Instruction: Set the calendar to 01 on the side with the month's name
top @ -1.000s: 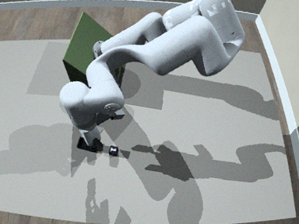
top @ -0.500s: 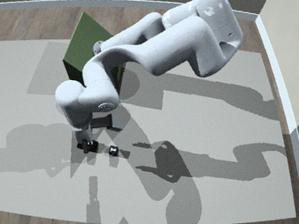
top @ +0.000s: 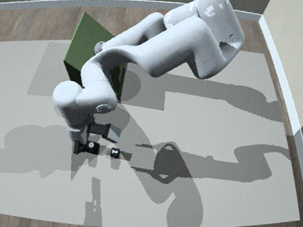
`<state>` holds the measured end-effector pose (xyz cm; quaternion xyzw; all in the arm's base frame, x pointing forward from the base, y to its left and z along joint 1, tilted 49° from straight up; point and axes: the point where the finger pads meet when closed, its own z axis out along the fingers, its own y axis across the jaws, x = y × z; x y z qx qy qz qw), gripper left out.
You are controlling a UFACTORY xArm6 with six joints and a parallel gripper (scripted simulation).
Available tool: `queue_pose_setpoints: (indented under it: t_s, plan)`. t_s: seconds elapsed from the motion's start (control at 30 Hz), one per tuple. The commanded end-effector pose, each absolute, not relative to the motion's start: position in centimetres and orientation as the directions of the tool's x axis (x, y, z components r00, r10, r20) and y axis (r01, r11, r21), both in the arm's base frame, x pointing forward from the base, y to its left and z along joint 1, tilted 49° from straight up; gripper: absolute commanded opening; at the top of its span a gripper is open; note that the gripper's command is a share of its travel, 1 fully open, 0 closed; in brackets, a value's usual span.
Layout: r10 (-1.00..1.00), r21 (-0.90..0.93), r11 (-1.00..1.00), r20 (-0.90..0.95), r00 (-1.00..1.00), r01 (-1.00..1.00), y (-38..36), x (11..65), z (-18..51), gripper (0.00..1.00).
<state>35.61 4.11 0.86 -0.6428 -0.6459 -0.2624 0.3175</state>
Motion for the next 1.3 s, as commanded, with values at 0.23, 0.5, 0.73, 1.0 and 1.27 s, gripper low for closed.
queue_pose_setpoints:
  t_s: [0.23, 0.5, 0.73, 1.0, 1.27]
  plan:
    - [0.666, -0.083, 0.022, 0.745, 0.047, 0.996, 3.99, 35.71, 0.87, 0.47]
    - [0.666, -0.083, 0.022, 0.745, 0.047, 0.996, 3.99, 35.71, 0.87, 0.47]
    - [0.666, -0.083, 0.022, 0.745, 0.047, 0.996, 3.99, 35.71, 0.87, 0.47]
    - [0.666, -0.083, 0.022, 0.745, 0.047, 0.996, 3.99, 35.71, 0.87, 0.47]
    - [0.666, -0.083, 0.022, 0.745, 0.047, 0.996, 3.99, 35.71, 0.87, 0.47]
